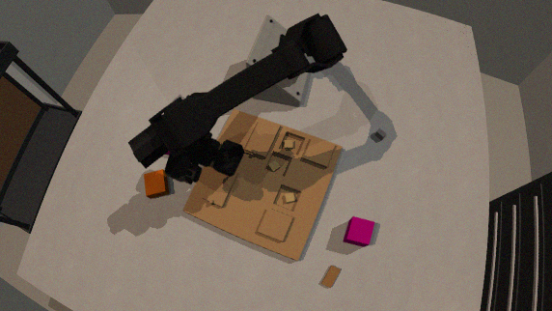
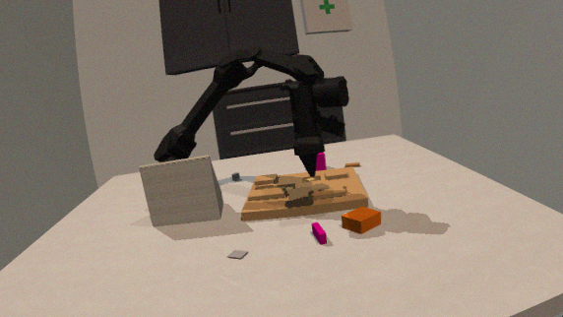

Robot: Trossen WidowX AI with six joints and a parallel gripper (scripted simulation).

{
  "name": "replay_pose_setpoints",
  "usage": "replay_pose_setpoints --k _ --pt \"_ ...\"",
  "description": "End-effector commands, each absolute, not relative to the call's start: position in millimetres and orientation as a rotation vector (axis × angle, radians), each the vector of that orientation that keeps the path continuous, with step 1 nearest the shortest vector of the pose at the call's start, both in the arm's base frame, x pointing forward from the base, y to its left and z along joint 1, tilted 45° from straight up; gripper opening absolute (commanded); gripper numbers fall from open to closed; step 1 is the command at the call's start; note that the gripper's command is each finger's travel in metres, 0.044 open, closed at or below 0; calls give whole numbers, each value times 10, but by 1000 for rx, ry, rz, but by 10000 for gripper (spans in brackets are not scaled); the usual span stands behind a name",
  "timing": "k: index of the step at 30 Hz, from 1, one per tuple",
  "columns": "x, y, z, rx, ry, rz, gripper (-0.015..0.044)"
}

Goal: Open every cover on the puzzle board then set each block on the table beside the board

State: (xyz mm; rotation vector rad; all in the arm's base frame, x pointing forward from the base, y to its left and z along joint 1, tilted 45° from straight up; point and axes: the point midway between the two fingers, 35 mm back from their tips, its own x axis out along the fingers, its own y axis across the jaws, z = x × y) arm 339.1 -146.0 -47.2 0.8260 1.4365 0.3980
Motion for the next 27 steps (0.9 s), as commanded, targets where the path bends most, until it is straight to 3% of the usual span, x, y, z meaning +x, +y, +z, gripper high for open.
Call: replay_pose_setpoints --k 1,27 --pt "3389 -1455 -487 827 1442 393 0" --pt "3431 -1284 -673 827 1441 393 0"
